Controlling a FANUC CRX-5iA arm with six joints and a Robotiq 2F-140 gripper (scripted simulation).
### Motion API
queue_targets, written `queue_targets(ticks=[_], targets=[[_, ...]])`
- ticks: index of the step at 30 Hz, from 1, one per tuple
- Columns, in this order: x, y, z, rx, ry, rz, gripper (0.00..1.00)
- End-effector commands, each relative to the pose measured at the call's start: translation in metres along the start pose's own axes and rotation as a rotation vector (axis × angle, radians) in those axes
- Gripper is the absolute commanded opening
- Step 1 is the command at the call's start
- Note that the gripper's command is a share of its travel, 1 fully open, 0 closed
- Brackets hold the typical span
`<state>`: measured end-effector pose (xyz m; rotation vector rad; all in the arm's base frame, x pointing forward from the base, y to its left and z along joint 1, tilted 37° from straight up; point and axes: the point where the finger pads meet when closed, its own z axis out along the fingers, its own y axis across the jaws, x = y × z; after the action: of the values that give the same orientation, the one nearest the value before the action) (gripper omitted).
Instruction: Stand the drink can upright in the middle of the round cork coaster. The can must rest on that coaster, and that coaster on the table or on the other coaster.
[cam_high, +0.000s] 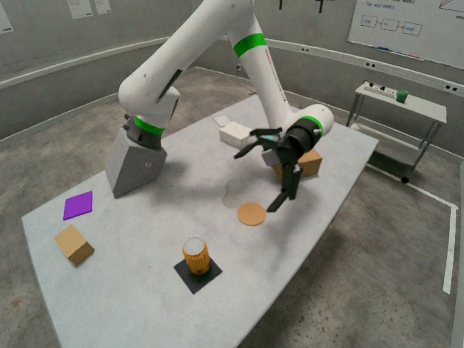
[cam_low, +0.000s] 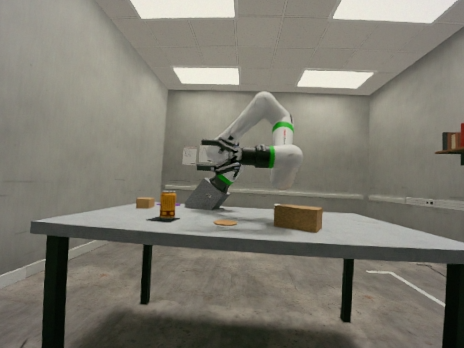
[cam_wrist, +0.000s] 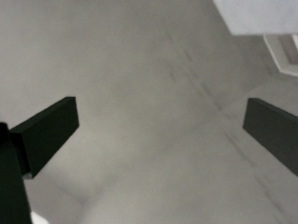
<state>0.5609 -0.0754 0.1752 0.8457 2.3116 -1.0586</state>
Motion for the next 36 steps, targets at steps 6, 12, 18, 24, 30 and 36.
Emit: queue_targets(ticks=[6, 12, 18, 24, 30, 36], targets=[[0.074, 0.009, 0.09, 0.033, 0.354, 0.308, 1.0], [0.116, 0.015, 0.146, 0.057, 0.583, 0.52, 1.0], [0.116, 0.015, 0.146, 0.074, 0.782, 0.713, 1.0], [0.116, 0.015, 0.146, 0.077, 0.915, 0.84, 1.0], [0.116, 0.015, 0.146, 0.09, 1.171, 1.069, 1.0], [0.116, 0.015, 0.146, 0.109, 1.382, 1.24, 1.0]])
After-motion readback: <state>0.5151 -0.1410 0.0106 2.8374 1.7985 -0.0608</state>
